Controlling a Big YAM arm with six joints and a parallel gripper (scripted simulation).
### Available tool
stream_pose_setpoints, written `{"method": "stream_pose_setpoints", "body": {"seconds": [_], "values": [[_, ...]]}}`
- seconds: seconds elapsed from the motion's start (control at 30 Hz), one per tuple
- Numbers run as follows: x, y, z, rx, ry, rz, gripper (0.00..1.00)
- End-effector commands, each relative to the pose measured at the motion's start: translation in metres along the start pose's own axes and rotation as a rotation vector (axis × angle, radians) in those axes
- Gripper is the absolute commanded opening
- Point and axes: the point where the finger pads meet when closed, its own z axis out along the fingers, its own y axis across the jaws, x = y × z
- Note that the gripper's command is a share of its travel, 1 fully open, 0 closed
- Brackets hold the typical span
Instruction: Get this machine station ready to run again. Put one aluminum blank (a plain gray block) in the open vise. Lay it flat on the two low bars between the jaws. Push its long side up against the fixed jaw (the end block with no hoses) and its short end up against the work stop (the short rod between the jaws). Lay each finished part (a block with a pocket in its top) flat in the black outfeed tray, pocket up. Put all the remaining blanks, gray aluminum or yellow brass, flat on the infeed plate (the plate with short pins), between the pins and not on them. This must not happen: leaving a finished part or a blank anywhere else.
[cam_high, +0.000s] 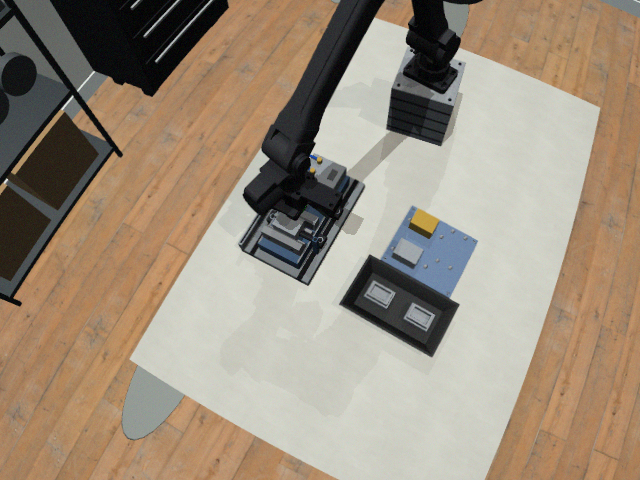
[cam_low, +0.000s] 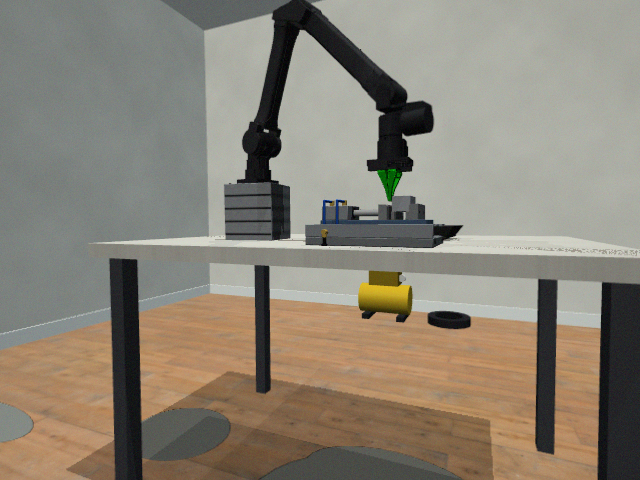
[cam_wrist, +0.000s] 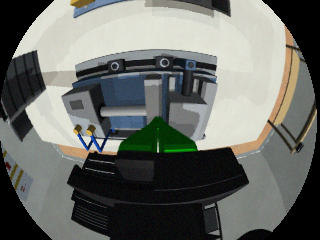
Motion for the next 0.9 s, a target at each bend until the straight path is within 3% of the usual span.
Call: {"method": "stream_pose_setpoints", "body": {"seconds": [0.0,0.87], "values": [[0.003,0.006,0.013,-0.018,-0.009,-0.003,0.0],[0.005,-0.015,0.002,0.006,-0.003,-0.007,0.0]]}}
